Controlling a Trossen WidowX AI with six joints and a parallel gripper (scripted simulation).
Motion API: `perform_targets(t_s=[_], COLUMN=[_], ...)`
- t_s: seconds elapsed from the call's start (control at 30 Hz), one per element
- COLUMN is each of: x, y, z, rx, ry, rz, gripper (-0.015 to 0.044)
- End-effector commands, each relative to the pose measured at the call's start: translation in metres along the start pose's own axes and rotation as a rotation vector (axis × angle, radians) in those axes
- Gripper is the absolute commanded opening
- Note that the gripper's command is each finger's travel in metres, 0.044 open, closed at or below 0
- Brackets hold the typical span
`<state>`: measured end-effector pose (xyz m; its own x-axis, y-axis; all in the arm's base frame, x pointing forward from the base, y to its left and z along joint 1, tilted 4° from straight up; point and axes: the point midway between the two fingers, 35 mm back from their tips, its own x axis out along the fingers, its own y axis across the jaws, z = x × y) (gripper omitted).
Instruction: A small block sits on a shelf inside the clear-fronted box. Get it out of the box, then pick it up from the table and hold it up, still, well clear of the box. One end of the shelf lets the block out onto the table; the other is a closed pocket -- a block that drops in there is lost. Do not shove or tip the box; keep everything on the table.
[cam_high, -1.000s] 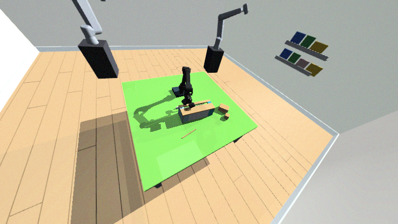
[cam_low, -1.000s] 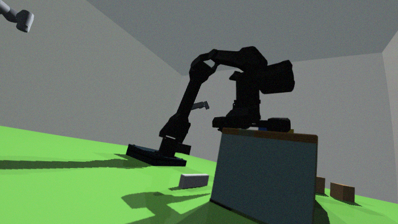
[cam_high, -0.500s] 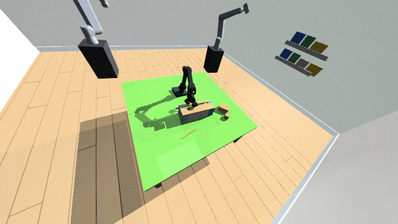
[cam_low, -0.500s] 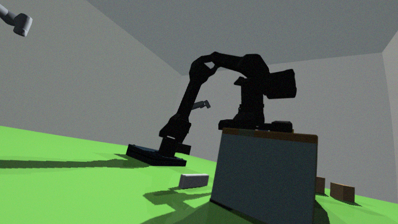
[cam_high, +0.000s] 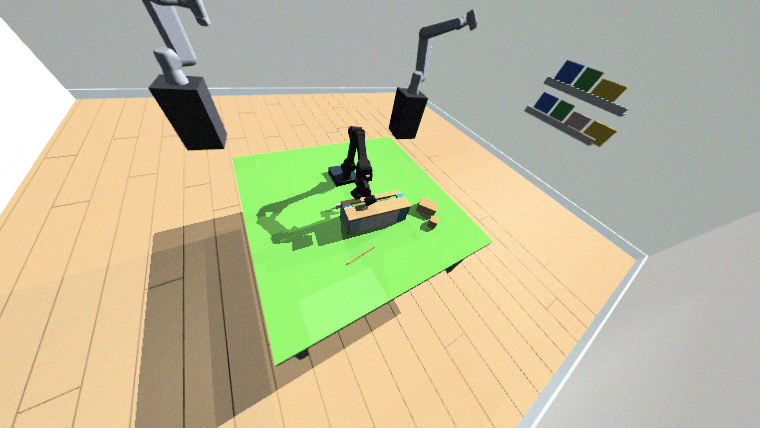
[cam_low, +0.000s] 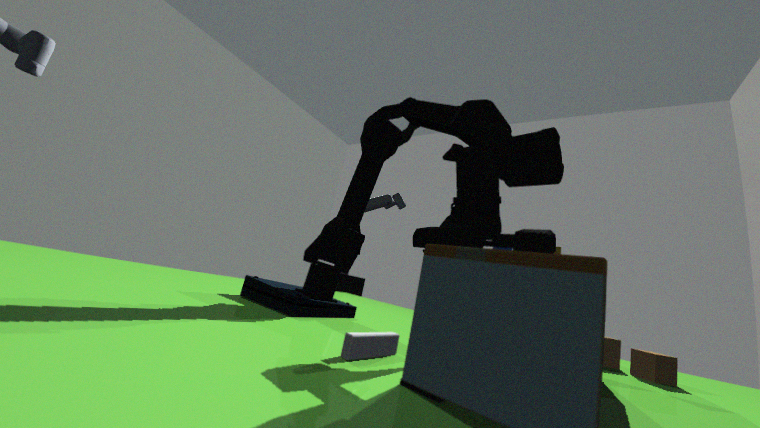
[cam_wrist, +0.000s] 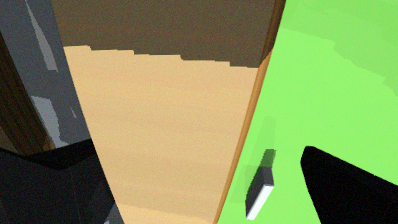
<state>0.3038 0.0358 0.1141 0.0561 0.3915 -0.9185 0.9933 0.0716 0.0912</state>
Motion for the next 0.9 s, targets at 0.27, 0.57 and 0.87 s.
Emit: perform_targets(t_s=[0.27, 0.57, 0.87], x=[0.004, 0.007, 0.008], y=[-0.001, -0.001, -0.001], z=[-0.011, -0.019, -0.021], rx=[0.002, 0.002, 0.003], ry=[0.002, 0.003, 0.003], rz=[-0.002, -0.002, -0.002], gripper=[0.04, 0.04, 0.04])
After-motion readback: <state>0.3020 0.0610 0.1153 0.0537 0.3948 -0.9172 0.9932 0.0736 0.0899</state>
